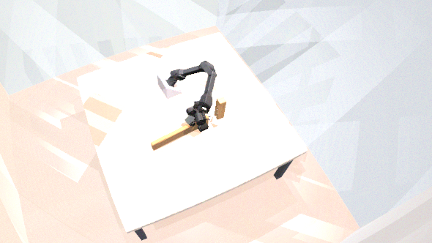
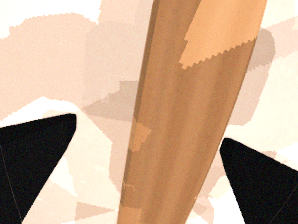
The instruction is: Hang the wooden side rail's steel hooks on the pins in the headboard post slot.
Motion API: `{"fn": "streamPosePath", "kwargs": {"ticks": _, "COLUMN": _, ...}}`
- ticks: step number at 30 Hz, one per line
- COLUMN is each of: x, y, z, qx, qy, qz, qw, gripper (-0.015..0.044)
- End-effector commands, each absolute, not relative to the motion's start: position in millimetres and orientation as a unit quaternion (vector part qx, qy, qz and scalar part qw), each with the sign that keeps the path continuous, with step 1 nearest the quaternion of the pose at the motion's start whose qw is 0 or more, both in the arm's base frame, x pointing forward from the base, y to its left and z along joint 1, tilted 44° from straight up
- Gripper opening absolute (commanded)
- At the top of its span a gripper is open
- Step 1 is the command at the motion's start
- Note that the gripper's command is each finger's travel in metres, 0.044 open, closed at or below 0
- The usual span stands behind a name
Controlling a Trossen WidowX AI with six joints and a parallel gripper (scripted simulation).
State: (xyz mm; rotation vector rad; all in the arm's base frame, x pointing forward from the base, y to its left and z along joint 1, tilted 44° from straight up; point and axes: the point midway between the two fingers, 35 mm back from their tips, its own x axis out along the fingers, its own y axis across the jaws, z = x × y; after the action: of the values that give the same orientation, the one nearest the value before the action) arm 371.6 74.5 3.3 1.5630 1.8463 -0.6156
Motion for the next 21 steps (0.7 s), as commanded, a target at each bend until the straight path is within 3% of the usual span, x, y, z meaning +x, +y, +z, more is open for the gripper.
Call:
{"fn": "streamPosePath", "kwargs": {"ticks": 1, "x": 368.7, "y": 77.7, "z": -1.5, "qx": 0.595, "qy": 0.702, "qz": -0.236, "qw": 0.311, "gripper": 0.0440}}
{"fn": "streamPosePath", "kwargs": {"ticks": 2, "x": 368.7, "y": 77.7, "z": -1.5, "qx": 0.595, "qy": 0.702, "qz": -0.236, "qw": 0.311, "gripper": 0.0440}}
{"fn": "streamPosePath", "kwargs": {"ticks": 15, "x": 368.7, "y": 77.7, "z": -1.5, "qx": 0.595, "qy": 0.702, "qz": -0.236, "qw": 0.311, "gripper": 0.0099}}
{"fn": "streamPosePath", "kwargs": {"ticks": 21, "x": 368.7, "y": 77.7, "z": -1.5, "qx": 0.595, "qy": 0.702, "qz": -0.236, "qw": 0.311, "gripper": 0.0039}}
